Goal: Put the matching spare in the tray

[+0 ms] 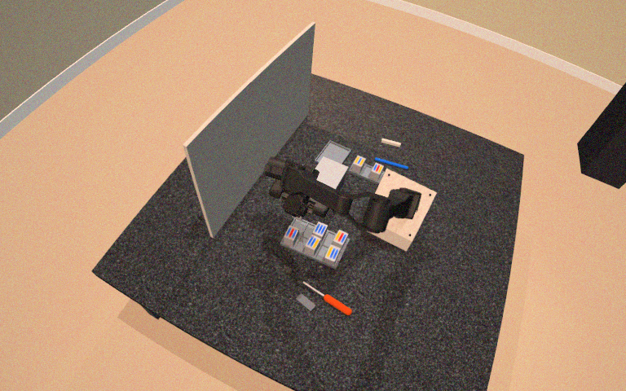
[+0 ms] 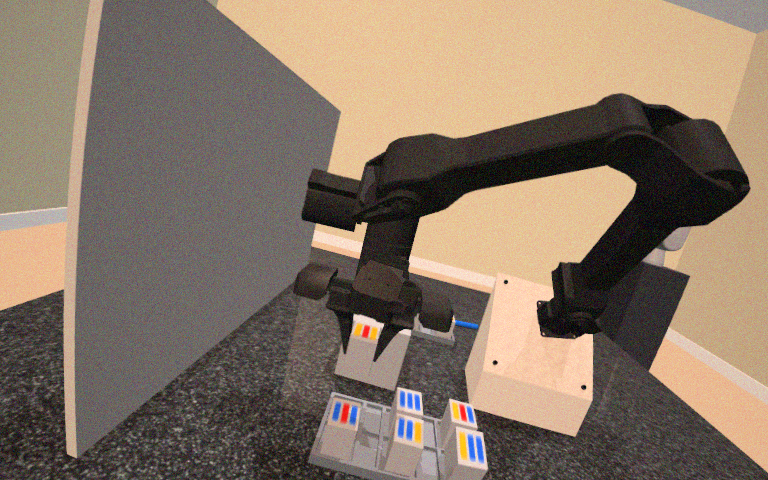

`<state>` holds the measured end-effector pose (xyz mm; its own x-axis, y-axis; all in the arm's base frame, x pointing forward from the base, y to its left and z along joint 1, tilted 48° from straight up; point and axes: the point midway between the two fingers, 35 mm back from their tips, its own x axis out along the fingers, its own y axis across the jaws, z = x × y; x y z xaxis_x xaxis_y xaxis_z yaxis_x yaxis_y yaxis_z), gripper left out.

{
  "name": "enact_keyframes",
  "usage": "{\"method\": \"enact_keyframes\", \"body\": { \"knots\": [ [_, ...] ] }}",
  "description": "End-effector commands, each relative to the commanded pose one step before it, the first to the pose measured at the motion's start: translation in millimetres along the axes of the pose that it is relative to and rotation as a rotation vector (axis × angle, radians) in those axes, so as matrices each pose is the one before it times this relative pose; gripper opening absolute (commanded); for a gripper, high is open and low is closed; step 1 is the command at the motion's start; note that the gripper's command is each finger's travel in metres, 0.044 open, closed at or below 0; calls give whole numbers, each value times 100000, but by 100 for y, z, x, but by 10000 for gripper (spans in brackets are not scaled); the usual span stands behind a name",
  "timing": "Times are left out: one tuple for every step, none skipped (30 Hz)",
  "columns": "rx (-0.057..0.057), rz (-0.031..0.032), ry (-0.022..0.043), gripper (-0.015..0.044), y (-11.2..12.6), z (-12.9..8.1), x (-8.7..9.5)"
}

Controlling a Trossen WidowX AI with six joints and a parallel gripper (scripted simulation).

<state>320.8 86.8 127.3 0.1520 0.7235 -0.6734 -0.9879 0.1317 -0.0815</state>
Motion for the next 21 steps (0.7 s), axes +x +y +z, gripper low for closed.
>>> {"method": "enact_keyframes", "body": {
  "knots": [
    [-275, -410, 271, 0, -199, -224, -1387],
    [-72, -21, 85, 0, -23, -87, -627],
    [-69, -22, 55, 0, -9, -79, -629],
    [-67, -25, 24, 0, 5, -71, -631],
    [-65, -29, -6, 0, 19, -62, -633],
    [-63, -34, -36, 0, 32, -53, -635],
    [-62, -40, -66, 0, 46, -43, -636],
    [-61, -47, -95, 0, 58, -33, -636],
    [-60, -55, -124, 0, 71, -23, -636],
    [-49, -52, -123, 0, 67, -11, -518],
    [-30, -34, -83, 0, 44, -3, -311],
    [-10, -12, -29, 0, 15, 0, -104],
    [0, 0, 0, 0, 0, 0, 0],
    [0, 0, 0, 0, 0, 0, 0],
    [5, -13, 47, 0, -52, -78, -9],
    [15, -38, 140, 0, -156, -236, -26],
    [26, -60, 228, 0, -256, -397, -43],
    [31, -68, 270, 0, -303, -489, -51],
    [31, -62, 262, 0, -295, -496, -50],
    [30, -57, 254, 0, -287, -504, -48],
    [30, -51, 246, 0, -279, -511, -47]
  ]
}}
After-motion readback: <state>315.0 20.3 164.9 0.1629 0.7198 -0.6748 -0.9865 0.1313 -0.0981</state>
